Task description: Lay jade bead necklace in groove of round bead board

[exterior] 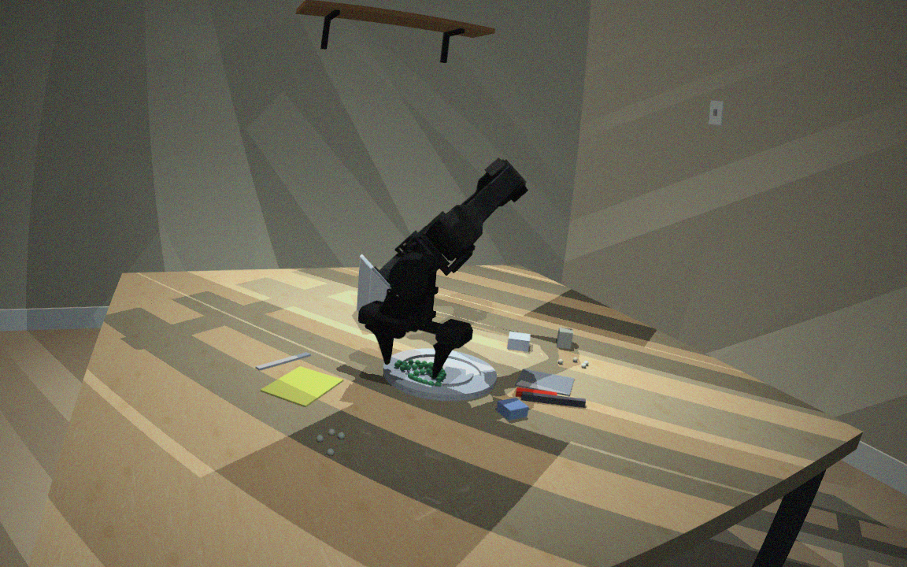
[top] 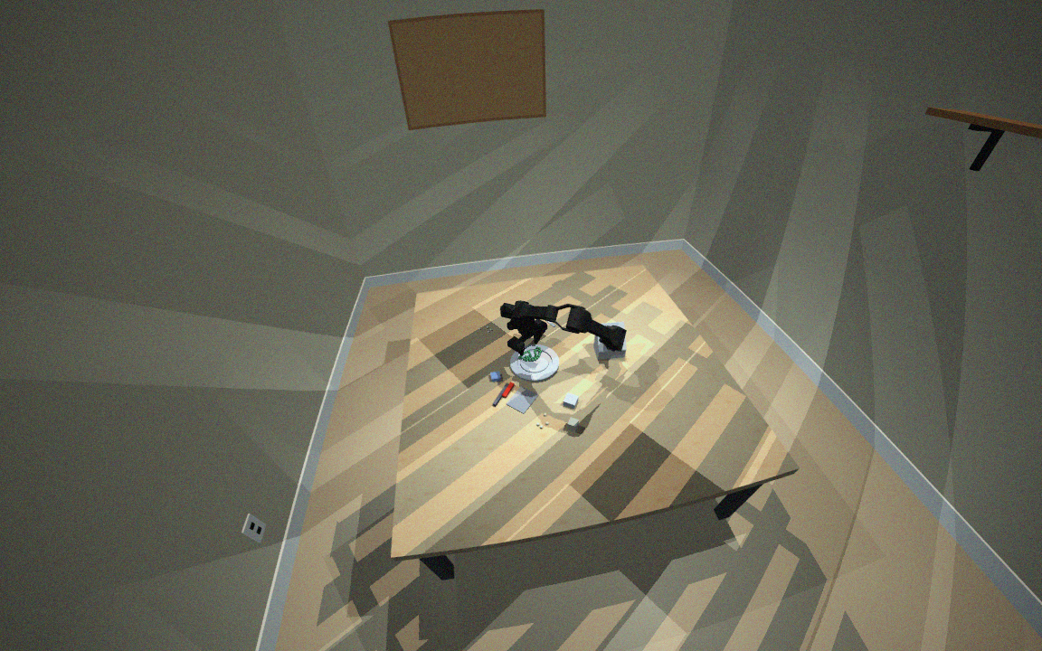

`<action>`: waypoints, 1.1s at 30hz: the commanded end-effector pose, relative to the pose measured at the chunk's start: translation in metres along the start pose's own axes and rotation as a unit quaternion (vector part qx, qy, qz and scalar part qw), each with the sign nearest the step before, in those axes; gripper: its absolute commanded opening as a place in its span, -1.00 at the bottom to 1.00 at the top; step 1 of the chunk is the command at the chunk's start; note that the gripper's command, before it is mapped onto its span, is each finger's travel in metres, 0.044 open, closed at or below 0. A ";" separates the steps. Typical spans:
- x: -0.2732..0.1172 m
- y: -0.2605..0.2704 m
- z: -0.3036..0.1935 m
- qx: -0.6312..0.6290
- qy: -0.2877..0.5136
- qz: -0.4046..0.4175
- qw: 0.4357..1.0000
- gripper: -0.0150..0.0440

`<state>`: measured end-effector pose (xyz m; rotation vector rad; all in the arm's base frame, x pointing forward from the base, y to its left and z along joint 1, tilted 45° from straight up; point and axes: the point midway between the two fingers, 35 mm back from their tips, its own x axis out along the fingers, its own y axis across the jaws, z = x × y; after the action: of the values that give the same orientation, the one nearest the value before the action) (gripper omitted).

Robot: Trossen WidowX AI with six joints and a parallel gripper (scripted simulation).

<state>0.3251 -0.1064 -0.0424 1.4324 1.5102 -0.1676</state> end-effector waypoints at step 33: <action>-0.006 0.051 -0.006 -0.112 -0.003 0.001 0.994 -0.08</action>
<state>0.3631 -0.0972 -0.0032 1.2421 1.4592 -0.0033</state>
